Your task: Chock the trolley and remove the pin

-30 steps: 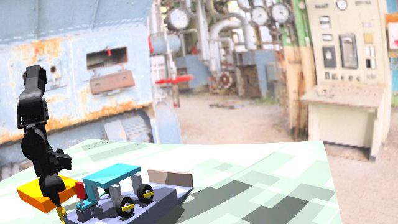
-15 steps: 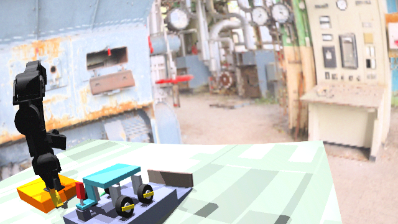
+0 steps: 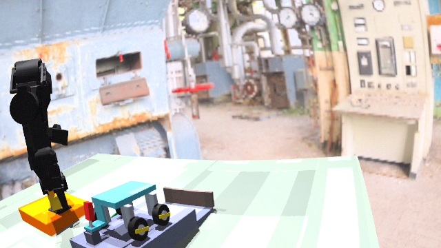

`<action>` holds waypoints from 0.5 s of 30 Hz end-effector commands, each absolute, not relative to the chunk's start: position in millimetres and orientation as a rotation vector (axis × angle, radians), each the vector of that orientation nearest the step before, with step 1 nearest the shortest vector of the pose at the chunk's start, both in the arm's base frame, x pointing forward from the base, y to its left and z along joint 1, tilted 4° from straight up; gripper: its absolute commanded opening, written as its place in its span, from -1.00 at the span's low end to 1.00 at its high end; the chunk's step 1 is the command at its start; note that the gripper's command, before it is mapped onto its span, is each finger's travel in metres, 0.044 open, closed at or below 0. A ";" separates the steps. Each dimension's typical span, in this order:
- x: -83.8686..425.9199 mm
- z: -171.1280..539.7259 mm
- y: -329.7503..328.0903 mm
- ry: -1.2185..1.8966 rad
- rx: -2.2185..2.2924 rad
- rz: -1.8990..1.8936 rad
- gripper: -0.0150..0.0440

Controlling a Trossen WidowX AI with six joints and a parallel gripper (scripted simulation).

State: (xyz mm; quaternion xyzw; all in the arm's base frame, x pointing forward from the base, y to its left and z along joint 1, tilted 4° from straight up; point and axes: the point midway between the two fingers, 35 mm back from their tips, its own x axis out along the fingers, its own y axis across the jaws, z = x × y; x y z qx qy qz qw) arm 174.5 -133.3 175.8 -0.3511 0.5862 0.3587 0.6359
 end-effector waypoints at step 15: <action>173.4 176.4 -133.8 1.457 -0.450 0.493 -0.49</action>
